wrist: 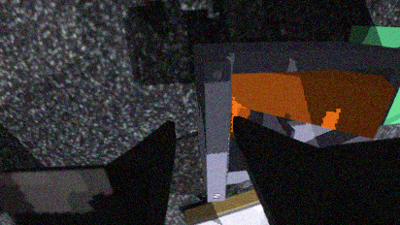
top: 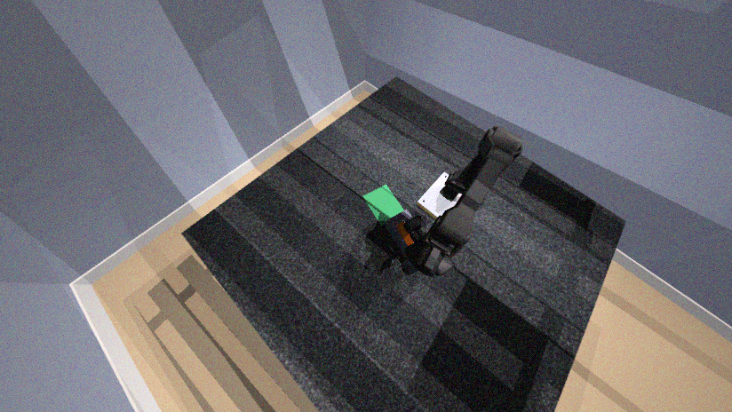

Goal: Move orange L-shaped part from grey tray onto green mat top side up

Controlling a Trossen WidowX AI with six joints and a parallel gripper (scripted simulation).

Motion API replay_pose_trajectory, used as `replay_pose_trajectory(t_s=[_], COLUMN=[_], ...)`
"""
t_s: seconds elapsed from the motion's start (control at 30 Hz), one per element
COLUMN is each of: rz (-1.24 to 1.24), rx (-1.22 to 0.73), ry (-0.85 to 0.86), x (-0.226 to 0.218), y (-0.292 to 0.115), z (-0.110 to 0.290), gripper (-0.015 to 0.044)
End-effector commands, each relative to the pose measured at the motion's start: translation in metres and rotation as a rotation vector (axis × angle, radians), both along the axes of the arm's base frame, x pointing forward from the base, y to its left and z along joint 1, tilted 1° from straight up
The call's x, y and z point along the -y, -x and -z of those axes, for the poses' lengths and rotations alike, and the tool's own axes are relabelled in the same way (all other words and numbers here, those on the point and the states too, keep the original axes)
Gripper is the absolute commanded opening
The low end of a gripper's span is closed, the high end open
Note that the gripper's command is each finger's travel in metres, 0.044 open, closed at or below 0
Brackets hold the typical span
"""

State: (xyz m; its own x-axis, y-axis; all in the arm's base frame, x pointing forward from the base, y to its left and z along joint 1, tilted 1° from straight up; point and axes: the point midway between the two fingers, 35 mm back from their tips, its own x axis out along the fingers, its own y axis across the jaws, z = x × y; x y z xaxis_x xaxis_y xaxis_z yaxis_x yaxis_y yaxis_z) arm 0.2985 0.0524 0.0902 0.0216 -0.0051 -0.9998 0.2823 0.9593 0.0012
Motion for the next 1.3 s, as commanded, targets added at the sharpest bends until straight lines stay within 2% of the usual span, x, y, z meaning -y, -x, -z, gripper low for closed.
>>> replay_pose_trajectory(t_s=[0.0,0.07,0.13,1.03,1.17,1.27], rz=[0.000,0.000,0.000,0.005,-0.126,-0.348], rx=[0.021,0.021,0.020,0.045,0.043,0.038], ry=[-0.002,-0.002,-0.002,-0.007,0.000,0.012], x=[0.004,0.007,0.009,0.008,0.014,0.025], y=[-0.001,0.004,0.006,0.002,0.003,0.004], z=[-0.038,-0.064,-0.074,-0.075,-0.074,-0.074], gripper=[0.0180,0.0180,0.0180,0.0180,0.0280,0.0280])
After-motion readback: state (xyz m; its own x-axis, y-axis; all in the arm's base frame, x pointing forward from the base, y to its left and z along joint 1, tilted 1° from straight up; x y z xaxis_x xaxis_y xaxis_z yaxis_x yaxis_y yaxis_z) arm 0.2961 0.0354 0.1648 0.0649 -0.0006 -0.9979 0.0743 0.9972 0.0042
